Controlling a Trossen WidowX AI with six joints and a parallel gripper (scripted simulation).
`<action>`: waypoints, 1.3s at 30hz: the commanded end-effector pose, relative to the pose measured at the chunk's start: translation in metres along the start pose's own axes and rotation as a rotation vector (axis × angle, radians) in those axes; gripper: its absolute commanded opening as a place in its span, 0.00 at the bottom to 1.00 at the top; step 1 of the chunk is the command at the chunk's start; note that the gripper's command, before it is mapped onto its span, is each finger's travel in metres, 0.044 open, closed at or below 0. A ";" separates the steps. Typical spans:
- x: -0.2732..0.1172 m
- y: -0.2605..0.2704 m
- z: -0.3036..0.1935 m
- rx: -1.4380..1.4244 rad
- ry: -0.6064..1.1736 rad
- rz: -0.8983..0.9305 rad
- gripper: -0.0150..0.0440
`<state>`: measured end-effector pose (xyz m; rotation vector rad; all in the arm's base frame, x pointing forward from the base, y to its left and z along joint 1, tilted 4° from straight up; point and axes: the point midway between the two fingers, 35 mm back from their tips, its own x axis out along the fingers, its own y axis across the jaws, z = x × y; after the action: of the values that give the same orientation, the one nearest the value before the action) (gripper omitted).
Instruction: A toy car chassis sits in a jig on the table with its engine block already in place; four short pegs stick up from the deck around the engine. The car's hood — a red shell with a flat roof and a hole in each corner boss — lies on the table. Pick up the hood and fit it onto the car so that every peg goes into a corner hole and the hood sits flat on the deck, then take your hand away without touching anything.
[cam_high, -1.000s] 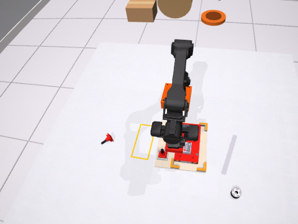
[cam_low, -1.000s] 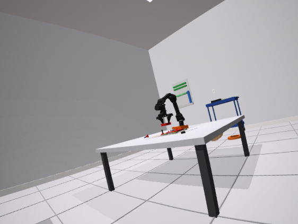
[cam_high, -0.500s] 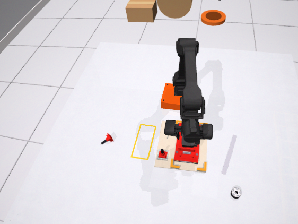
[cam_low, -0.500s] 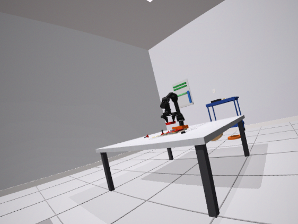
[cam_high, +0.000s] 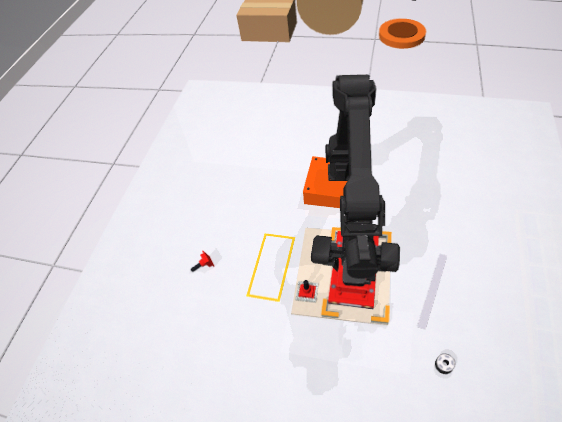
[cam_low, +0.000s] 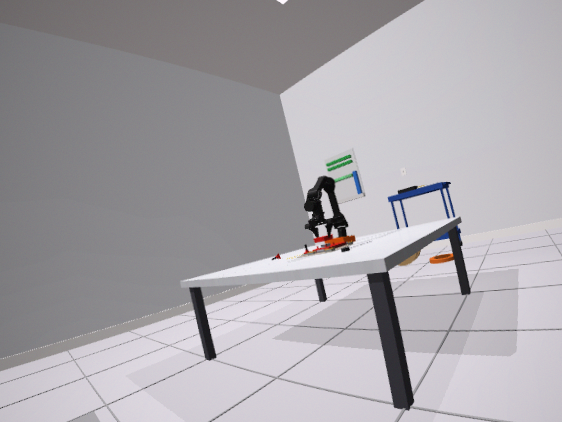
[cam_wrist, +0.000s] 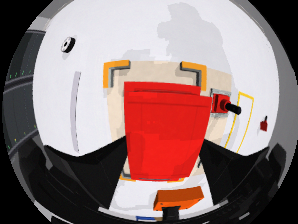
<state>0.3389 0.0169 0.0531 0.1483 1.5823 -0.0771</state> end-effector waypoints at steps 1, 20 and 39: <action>0.012 0.001 -0.002 0.002 0.009 0.003 0.25; 0.012 0.001 -0.002 0.002 0.009 0.003 0.25; 0.016 0.001 -0.002 0.002 0.009 0.003 0.25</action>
<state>0.3370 0.0183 0.0397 0.1472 1.5888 -0.0772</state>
